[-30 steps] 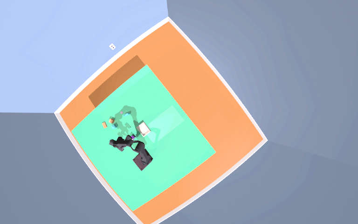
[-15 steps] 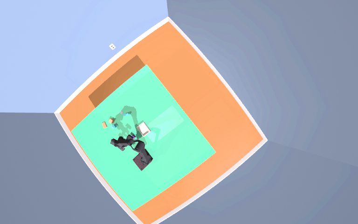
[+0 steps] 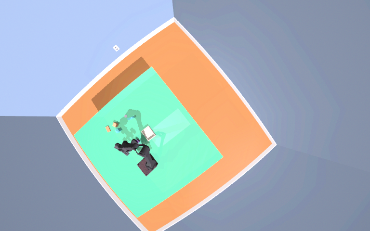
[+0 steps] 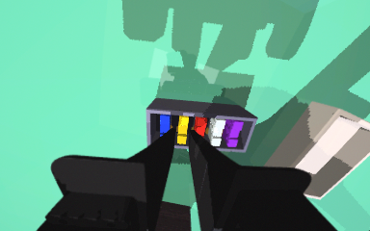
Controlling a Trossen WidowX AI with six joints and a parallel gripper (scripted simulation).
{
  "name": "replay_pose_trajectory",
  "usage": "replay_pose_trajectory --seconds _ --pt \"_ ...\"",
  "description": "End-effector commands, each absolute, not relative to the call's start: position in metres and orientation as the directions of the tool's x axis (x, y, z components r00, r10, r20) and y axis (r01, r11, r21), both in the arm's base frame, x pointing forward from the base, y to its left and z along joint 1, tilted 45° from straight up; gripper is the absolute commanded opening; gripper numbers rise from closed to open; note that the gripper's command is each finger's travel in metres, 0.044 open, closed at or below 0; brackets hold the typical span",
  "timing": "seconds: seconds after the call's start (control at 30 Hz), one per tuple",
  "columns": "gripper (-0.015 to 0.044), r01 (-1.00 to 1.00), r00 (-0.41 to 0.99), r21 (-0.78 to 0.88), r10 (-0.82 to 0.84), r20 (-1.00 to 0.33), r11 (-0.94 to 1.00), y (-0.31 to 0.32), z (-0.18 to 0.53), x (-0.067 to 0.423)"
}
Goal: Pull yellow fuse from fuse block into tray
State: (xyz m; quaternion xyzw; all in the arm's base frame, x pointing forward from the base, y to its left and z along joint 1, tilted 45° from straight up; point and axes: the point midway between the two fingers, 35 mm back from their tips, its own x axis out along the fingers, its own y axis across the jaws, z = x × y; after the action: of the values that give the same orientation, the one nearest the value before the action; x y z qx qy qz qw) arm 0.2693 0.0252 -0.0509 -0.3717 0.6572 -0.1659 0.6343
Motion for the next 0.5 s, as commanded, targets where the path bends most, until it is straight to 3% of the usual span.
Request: replay_pose_trajectory --seconds 0.0,0.47 --pt "0.0063 -0.283 0.083 -0.692 -0.702 -0.708 0.664 0.023 -0.0526 0.2697" --pt "0.005 -0.278 0.081 -0.69 -0.7 -0.71 0.668 0.0192 -0.0568 0.2699"
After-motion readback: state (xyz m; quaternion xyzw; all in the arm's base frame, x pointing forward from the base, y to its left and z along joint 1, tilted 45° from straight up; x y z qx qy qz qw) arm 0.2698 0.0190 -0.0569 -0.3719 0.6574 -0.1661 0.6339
